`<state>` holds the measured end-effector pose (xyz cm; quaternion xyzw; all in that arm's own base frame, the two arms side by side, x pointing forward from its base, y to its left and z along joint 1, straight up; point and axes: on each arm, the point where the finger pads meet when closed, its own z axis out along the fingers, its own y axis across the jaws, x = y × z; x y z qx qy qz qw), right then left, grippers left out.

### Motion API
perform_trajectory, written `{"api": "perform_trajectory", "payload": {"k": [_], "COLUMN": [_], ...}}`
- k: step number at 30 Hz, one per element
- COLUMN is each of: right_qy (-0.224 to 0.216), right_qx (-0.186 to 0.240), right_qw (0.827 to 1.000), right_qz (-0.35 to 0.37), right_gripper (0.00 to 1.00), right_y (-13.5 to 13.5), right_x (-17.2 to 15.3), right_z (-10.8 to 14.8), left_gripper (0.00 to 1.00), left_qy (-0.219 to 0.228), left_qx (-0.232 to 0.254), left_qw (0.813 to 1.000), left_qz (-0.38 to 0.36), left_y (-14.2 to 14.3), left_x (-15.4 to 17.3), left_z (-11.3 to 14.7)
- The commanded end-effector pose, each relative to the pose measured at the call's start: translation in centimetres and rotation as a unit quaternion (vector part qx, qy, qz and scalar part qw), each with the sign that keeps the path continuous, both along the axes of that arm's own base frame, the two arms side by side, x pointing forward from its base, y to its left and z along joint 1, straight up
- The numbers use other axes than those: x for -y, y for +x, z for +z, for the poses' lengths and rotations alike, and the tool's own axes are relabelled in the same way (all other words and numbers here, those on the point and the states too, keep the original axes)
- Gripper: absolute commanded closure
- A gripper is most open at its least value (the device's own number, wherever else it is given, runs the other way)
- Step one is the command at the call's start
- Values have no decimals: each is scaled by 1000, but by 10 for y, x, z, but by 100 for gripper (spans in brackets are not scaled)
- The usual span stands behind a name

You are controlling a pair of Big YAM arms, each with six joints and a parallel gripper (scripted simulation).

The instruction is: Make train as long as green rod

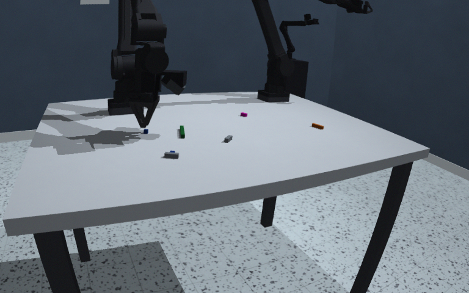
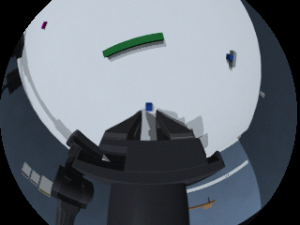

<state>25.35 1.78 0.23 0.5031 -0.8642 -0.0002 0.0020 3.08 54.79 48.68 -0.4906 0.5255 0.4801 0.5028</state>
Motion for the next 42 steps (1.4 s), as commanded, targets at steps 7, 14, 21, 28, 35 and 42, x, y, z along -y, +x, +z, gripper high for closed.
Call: {"api": "perform_trajectory", "payload": {"k": [7, 14, 21, 28, 35, 42], "right_qy": [3, 3, 2, 2, 2, 2], "right_qx": [24, 21, 7, 2, 2, 13], "right_qw": [1000, 1000, 1000, 1000, 1000, 1000], "right_qz": [-2, -2, -2, -2, -2, -2], "right_gripper": [77, 77, 77, 77, 77, 77], "right_y": [24, 22, 8, 3, 3, 15], "right_x": [0, 0, 1, 1, 1, 0], "right_z": [10, 7, -4, -14, -20, -16], "left_gripper": [0, 0, 0, 0, 0, 0], "left_qy": [16, 16, 16, 16, 16, 16], "left_qx": [6, 6, 6, 6, 6, 6], "left_qw": [1000, 1000, 1000, 1000, 1000, 1000], "left_qz": [5, 5, 5, 5, 5, 5], "left_y": [-5, -5, -5, -5, -5, -5], "left_x": [4, 4, 4, 4, 4, 4], "left_z": [14, 14, 14, 14, 14, 14]}}
